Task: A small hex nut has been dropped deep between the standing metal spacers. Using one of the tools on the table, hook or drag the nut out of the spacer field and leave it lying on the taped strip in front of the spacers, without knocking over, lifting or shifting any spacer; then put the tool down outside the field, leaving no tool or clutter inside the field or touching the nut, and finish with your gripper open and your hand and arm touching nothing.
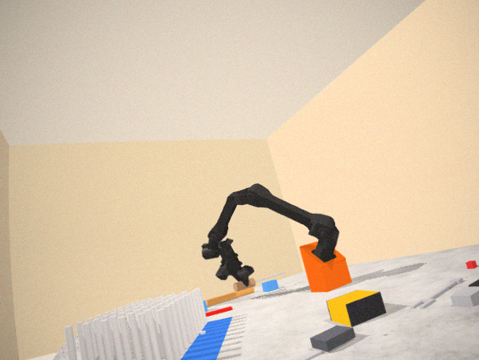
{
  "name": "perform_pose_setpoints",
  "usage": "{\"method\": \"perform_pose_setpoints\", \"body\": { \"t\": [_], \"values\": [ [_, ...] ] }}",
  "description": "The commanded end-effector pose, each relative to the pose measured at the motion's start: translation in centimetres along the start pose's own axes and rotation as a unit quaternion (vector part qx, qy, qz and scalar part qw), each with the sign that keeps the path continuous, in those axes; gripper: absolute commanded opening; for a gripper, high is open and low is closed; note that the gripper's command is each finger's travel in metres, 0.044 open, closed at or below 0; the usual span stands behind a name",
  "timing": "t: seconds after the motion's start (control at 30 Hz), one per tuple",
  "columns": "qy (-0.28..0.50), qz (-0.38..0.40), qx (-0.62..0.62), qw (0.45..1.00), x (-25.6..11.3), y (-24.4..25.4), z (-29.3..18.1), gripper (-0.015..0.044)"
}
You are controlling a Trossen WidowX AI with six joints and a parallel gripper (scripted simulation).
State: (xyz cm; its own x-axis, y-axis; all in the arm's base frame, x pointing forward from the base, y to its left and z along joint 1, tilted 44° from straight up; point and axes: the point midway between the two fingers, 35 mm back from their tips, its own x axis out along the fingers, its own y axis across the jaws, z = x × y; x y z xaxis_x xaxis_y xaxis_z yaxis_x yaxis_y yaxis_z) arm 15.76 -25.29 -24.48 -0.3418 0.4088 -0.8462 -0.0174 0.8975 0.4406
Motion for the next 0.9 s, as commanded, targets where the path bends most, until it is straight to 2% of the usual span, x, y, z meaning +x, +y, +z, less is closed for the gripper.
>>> {"method": "perform_pose_setpoints", "body": {
  "t": [0.0, 0.87],
  "values": [
    [-0.001, -0.002, 0.003, 1.0, 0.4, 0.1, 0.2, 0.0],
    [-0.001, -0.001, 0.003, 1.0, 3.0, 1.4, 1.0, 0.0]
  ]
}}
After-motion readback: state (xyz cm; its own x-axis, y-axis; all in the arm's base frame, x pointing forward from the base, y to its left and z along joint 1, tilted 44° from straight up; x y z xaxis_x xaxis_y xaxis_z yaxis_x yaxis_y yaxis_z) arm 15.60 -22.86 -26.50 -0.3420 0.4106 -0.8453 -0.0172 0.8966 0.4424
